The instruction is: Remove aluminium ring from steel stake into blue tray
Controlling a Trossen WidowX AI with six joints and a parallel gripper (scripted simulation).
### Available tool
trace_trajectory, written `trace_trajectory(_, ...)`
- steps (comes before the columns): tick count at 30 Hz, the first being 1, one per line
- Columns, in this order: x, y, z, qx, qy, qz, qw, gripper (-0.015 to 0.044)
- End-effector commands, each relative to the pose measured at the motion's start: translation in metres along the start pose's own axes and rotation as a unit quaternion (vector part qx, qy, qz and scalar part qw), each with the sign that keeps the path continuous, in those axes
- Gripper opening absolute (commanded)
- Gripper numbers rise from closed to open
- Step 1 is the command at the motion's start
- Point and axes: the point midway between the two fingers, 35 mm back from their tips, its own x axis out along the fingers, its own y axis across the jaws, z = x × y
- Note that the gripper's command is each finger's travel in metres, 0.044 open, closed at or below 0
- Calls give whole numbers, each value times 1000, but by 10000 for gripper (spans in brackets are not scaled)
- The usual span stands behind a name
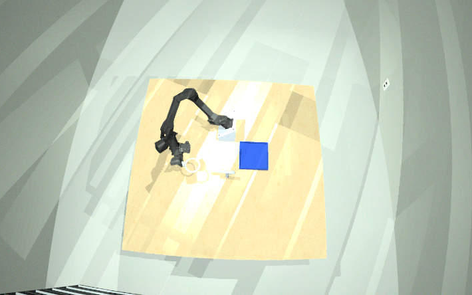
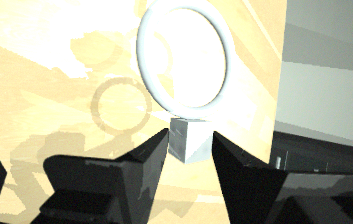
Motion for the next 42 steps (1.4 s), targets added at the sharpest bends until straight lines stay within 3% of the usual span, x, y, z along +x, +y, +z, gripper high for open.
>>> trace_trajectory(1,2,0,5,26,12,8,1000,0)
trace_trajectory(22,17,12,31,187,108,60,974,0)
trace_trajectory(42,19,23,54,330,225,43,916,0)
